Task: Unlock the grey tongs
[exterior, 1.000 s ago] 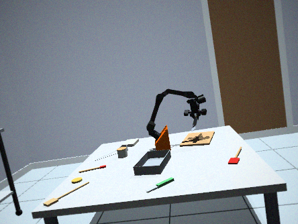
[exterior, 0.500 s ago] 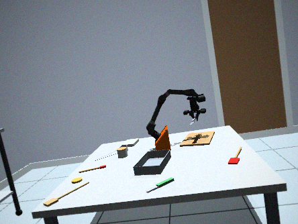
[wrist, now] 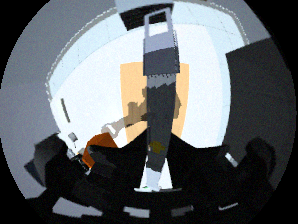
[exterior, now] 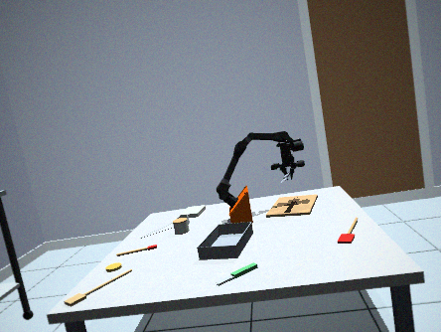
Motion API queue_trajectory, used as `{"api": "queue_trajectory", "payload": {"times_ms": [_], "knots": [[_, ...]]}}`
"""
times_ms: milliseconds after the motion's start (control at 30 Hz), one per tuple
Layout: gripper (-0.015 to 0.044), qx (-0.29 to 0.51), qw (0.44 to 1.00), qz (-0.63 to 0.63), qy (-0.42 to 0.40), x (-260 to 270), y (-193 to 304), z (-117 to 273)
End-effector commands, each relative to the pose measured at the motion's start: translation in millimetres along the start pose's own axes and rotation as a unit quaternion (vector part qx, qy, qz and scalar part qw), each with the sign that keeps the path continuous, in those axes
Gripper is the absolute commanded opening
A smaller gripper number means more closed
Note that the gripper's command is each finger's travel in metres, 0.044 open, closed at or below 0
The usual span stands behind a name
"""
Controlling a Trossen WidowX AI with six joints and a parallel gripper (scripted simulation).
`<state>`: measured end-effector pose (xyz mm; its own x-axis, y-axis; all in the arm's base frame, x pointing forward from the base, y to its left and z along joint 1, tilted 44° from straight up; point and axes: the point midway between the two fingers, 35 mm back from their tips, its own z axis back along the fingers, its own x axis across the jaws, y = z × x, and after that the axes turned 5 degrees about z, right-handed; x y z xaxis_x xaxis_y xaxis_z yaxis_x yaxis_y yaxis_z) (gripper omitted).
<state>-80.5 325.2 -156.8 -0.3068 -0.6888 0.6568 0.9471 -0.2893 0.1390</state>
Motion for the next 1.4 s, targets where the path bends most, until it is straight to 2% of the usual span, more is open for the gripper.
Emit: {"api": "queue_trajectory", "payload": {"times_ms": [0,1367], "knots": [[-0.015,0.003,1.0,-0.002,0.002,-1,0,-5],[-0.015,0.003,1.0,-0.002,0.002,-4,-2,-72]]}}
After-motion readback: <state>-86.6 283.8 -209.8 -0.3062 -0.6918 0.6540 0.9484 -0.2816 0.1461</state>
